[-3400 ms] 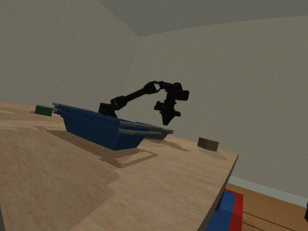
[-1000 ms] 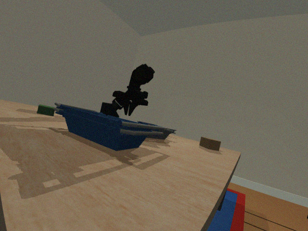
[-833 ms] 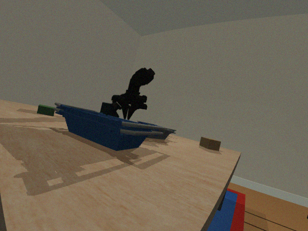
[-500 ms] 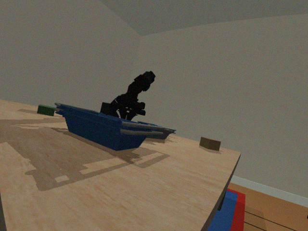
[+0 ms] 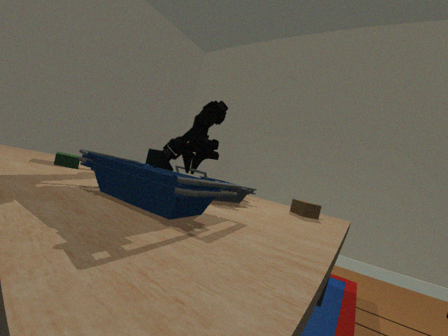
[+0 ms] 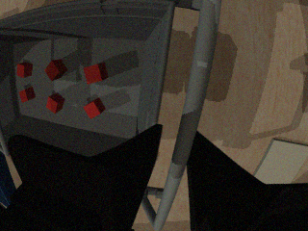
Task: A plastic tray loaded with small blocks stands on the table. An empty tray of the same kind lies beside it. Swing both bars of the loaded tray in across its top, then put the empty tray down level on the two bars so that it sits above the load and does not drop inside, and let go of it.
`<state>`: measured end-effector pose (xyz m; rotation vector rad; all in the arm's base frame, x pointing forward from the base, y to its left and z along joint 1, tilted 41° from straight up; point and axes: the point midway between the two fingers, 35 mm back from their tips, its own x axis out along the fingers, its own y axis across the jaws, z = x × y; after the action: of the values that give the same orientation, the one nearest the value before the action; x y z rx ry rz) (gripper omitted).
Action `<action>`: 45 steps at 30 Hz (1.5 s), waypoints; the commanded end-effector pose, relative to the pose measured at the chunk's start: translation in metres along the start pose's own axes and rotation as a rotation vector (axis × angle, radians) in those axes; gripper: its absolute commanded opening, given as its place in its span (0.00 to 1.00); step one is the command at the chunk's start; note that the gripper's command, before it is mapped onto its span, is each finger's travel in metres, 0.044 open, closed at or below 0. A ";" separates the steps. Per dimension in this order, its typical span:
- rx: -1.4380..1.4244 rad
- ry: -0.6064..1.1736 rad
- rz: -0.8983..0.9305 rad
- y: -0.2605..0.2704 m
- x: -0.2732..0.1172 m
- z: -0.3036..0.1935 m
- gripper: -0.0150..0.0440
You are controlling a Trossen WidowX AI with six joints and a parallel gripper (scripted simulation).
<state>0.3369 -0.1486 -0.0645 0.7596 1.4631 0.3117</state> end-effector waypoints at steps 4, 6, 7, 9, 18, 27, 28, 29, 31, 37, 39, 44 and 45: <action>-0.010 0.012 0.019 0.034 0.009 0.000 0.40; -0.010 0.012 0.020 0.042 0.014 0.000 0.40; -0.010 0.012 0.020 0.045 0.017 0.000 0.40; -0.010 0.012 0.021 0.050 0.022 0.000 0.40; -0.010 0.012 0.019 0.049 -0.003 0.002 0.40; -0.003 0.012 0.025 0.048 -0.011 0.001 0.40; -0.003 0.012 0.025 0.048 -0.011 0.001 0.40; -0.003 0.012 0.025 0.048 -0.011 0.001 0.40; -0.003 0.012 0.025 0.048 -0.011 0.001 0.40; -0.003 0.012 0.025 0.048 -0.011 0.001 0.40; -0.003 0.012 0.025 0.048 -0.011 0.001 0.40; -0.003 0.012 0.025 0.048 -0.011 0.001 0.40; -0.003 0.012 0.025 0.048 -0.011 0.001 0.35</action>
<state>0.3484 -0.1208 -0.0260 0.7733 1.4654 0.3392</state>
